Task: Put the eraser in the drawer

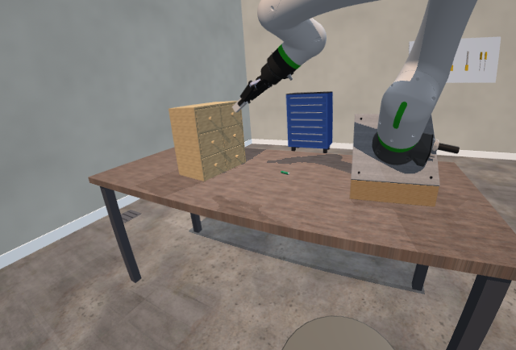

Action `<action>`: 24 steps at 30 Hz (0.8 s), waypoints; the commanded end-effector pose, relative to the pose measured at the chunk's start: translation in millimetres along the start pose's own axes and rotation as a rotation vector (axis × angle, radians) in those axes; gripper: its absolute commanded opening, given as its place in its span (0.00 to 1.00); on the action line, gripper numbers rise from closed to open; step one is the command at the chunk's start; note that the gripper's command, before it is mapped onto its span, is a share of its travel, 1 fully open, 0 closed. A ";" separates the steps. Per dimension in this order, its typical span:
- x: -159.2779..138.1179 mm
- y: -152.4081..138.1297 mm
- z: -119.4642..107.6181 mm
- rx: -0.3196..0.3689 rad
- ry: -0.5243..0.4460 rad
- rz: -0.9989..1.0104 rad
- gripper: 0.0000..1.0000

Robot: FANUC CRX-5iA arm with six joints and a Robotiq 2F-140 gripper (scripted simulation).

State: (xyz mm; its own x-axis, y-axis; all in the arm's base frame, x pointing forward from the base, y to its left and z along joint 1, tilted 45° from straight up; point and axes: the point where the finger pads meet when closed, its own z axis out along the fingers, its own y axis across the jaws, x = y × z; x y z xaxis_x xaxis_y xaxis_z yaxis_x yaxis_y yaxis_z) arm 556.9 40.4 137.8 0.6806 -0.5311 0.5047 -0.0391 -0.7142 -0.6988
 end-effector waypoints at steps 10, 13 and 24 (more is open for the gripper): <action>10.2 -4.4 -53.5 -0.017 -0.529 0.016 0.00; 11.5 -4.6 -61.0 -0.017 -0.594 0.016 0.00; 16.8 -5.1 -91.0 -0.015 -0.855 0.019 0.00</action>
State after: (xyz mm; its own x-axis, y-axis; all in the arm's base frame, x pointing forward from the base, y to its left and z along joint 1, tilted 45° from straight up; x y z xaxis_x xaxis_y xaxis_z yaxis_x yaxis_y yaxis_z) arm 507.8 -3.1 187.3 0.9907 -0.1287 0.0434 -0.0648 -0.7288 -0.6816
